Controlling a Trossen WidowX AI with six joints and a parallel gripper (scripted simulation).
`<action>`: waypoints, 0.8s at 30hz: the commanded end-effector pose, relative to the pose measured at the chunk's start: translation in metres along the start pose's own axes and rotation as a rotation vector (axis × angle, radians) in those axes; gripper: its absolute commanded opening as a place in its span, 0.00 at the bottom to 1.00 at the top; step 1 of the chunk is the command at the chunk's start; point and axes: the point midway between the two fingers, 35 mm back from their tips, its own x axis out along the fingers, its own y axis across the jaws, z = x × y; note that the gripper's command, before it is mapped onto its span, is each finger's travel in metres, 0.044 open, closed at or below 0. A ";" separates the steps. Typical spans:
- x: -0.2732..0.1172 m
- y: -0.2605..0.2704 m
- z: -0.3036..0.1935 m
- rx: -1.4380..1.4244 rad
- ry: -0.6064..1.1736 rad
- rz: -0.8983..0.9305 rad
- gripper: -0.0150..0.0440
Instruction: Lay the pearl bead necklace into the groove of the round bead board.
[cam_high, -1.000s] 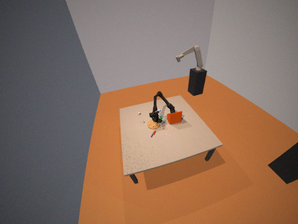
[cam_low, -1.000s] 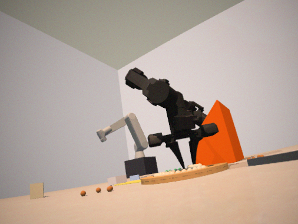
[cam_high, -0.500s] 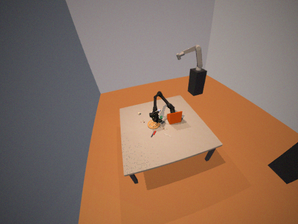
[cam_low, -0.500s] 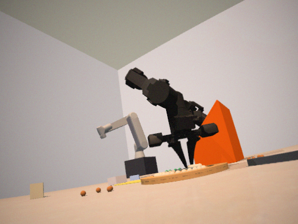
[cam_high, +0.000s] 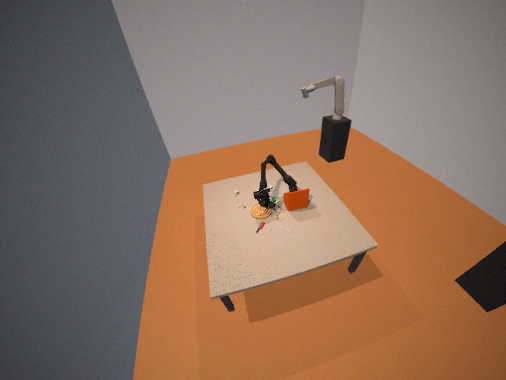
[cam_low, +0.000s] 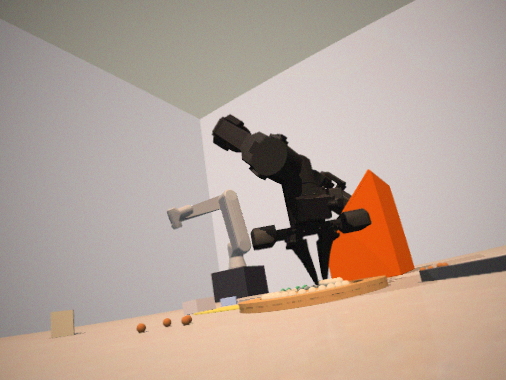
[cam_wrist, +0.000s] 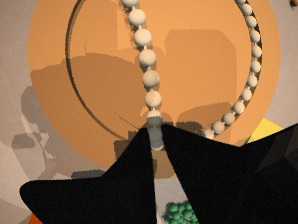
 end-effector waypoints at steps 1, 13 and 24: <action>0.000 0.000 0.000 0.001 -0.001 -0.001 0.25; -0.006 0.002 -0.002 -0.007 0.004 -0.002 0.25; -0.002 0.009 -0.005 -0.007 0.004 -0.002 0.25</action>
